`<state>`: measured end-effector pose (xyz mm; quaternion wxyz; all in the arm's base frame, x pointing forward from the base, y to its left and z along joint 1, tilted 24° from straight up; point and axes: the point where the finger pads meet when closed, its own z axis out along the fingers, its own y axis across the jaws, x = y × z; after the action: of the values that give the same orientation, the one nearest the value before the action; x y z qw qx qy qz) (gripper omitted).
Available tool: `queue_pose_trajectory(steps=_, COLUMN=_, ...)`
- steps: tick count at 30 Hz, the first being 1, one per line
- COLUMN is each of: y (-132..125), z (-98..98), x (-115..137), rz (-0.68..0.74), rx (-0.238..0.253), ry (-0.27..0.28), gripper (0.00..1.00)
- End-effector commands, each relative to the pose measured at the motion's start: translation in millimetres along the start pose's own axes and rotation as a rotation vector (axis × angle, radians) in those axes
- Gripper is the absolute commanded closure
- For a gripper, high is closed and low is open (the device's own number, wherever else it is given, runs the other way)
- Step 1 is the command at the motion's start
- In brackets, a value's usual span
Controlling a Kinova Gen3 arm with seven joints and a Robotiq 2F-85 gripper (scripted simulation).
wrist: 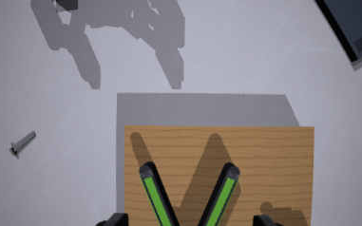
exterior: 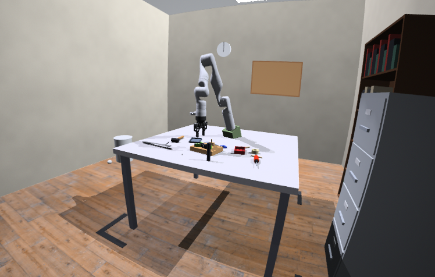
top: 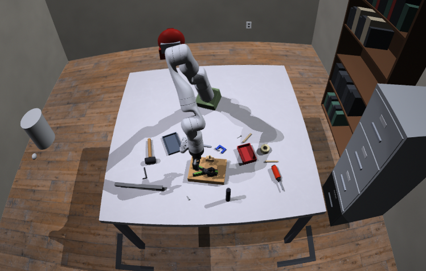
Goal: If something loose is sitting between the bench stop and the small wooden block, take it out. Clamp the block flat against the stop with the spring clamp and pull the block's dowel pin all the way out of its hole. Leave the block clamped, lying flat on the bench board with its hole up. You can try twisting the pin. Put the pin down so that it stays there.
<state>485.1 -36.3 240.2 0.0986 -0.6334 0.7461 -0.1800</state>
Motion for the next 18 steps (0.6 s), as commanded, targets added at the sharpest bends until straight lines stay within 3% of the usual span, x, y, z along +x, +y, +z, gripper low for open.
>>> queue_pose_trajectory(steps=1, y=-0.6, z=1.4, x=-0.1, rz=0.0, rx=0.002, ry=0.0, gripper=0.23)
queue_pose_trajectory(steps=18, y=-0.8, z=17.7, x=0.1, rz=0.0, rx=0.002, ry=0.0, gripper=0.23)
